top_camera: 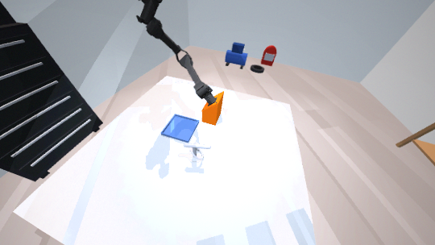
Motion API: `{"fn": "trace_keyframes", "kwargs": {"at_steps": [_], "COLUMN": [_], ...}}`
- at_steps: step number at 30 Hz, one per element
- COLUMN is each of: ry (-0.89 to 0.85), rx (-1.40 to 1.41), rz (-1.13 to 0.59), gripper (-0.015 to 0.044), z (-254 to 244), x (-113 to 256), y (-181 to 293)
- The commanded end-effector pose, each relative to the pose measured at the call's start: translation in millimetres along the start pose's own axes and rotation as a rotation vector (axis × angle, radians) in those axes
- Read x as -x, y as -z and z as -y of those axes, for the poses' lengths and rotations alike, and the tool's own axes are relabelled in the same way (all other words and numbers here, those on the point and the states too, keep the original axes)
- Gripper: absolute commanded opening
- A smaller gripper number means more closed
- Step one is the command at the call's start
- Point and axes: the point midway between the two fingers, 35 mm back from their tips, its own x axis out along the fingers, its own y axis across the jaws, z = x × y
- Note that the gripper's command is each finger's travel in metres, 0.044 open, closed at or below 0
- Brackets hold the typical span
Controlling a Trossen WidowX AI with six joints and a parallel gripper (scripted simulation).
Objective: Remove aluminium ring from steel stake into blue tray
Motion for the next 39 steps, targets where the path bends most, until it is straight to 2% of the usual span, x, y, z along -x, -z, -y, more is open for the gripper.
{"fn": "trace_keyframes", "kwargs": {"at_steps": [1, 8, 39], "ry": [0.0, 0.004, 0.122], "rx": [0.0, 0.014, 0.13], "rz": [0.0, 0.046, 0.357], "gripper": [0.0374, 0.02, 0.02], "z": [0, 16, 122], "x": [0, 3, 41], "y": [0, -12, -77]}}
